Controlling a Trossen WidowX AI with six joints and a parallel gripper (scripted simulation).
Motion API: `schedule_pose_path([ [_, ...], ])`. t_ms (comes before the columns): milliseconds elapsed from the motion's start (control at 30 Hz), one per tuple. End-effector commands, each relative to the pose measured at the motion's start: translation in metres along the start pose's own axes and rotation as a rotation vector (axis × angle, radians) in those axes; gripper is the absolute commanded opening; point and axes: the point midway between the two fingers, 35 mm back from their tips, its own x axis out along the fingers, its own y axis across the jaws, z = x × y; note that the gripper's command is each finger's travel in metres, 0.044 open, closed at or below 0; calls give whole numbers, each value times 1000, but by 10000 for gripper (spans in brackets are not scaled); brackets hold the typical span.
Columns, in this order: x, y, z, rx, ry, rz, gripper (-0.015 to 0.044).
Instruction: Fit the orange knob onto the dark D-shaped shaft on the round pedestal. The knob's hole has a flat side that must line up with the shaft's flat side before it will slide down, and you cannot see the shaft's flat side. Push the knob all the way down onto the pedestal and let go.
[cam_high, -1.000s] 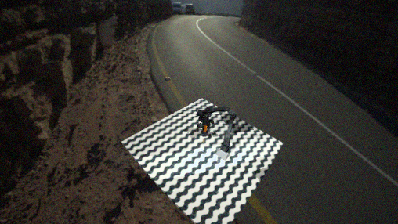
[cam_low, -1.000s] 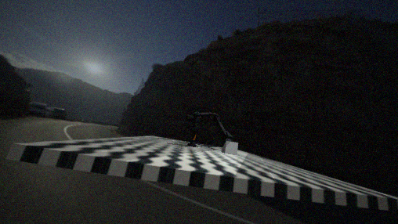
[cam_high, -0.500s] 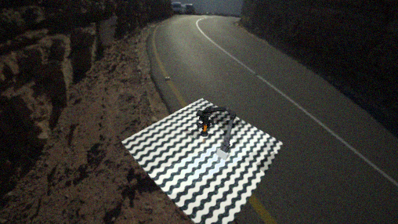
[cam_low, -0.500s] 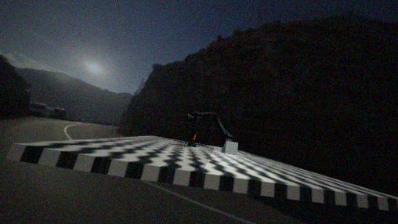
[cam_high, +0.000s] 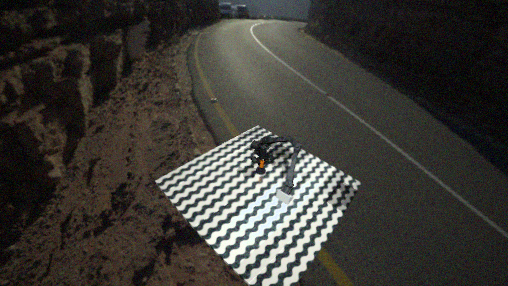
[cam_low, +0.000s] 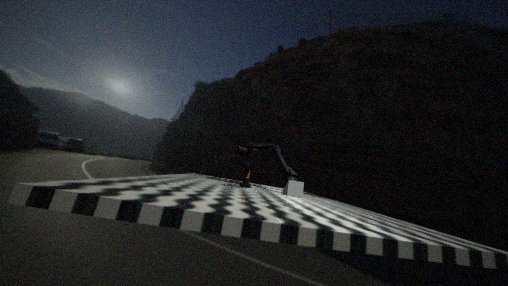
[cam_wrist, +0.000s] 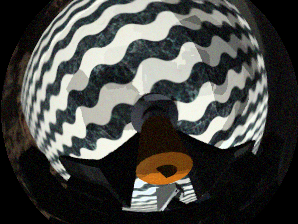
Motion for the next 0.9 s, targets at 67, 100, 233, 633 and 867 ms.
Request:
schedule_pose_path([
  [67,1,-1,0,8,-3,0,0],
  [100,1,-1,0,8,-3,0,0],
  [233,1,-1,0,8,-3,0,0],
  [633,-3,0,2,207,-3,1,0],
  [867,0,1,2,218,-3,1,0],
])
